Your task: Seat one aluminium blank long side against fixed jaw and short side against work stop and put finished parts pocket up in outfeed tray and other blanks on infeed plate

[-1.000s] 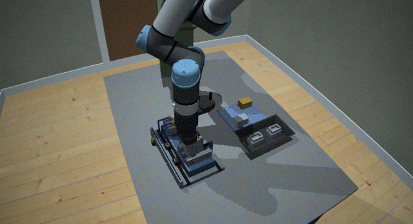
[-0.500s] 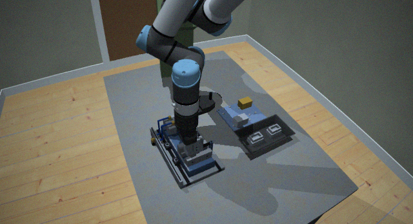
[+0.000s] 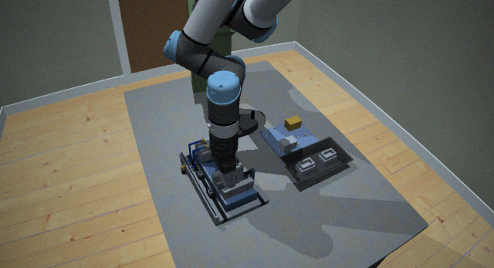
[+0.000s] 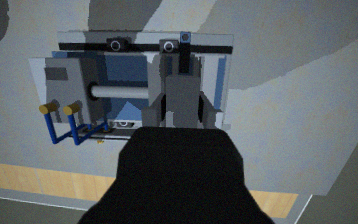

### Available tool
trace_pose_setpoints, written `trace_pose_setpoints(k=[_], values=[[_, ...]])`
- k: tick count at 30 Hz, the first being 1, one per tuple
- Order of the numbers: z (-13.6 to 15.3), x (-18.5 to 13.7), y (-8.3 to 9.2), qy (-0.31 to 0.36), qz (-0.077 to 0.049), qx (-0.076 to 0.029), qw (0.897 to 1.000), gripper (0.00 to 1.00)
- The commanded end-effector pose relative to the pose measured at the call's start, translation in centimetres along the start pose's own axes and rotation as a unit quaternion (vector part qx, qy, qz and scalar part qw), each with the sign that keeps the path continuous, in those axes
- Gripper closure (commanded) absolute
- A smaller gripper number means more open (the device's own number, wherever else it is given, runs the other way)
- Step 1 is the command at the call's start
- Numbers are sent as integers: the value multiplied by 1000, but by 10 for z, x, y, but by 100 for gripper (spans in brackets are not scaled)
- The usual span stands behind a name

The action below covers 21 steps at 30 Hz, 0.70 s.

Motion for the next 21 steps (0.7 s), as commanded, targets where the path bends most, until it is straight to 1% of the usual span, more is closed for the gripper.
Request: trace_pose_setpoints(k=[1, 21], values=[[1, 1, 0, 0, 0, -1, 1000, 100], [1, 3, 0, 0, 0, -1, 1000, 100]])
Point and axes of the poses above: the point where the finger pads meet when closed, its own y axis back along the fingers, its own z axis across the jaws, x = y × z, the point moved 9 cm from there along y, back along the fingers, and after that the axes turned 5 degrees about -y, right-handed, at the moved point
